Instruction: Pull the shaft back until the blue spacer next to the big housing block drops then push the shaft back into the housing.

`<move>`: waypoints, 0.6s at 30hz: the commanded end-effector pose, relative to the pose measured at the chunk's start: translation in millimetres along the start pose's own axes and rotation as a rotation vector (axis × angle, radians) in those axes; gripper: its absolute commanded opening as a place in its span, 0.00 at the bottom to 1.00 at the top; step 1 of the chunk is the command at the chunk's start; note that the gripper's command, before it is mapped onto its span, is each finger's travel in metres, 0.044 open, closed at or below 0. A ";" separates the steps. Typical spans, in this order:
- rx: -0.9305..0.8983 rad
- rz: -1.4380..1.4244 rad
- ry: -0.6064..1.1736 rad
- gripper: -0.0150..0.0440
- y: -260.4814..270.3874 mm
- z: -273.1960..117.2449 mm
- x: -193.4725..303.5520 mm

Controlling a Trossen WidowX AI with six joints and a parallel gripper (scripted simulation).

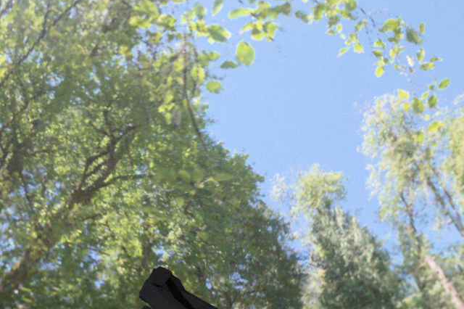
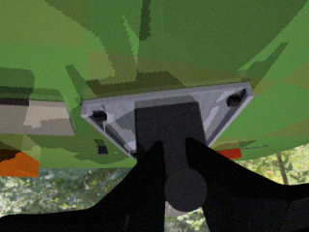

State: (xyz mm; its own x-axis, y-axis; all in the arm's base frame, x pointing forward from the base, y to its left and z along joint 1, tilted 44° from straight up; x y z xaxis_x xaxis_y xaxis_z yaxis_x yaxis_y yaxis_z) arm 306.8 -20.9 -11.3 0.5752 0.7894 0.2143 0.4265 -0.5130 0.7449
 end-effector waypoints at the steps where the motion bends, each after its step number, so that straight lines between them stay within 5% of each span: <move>1: 0.001 0.002 0.001 0.25 0.1 2.6 1.9; 18: 0.000 0.003 0.001 0.25 1.3 7.3 6.6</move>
State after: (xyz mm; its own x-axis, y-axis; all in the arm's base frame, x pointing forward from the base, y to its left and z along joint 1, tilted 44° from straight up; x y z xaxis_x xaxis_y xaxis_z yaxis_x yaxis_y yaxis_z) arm 313.8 -19.4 -12.4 0.5751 0.7894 0.2145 0.4263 -0.5131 0.7450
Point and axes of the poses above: the point midway between the two fingers, 35 mm back from their tips, its own z axis out along the fingers, its own y axis across the jaws, x = y × z, the point moved 7 cm from there along -z, back along the fingers, and after that the axes turned 14 degrees about -z, right-handed, at the moved point
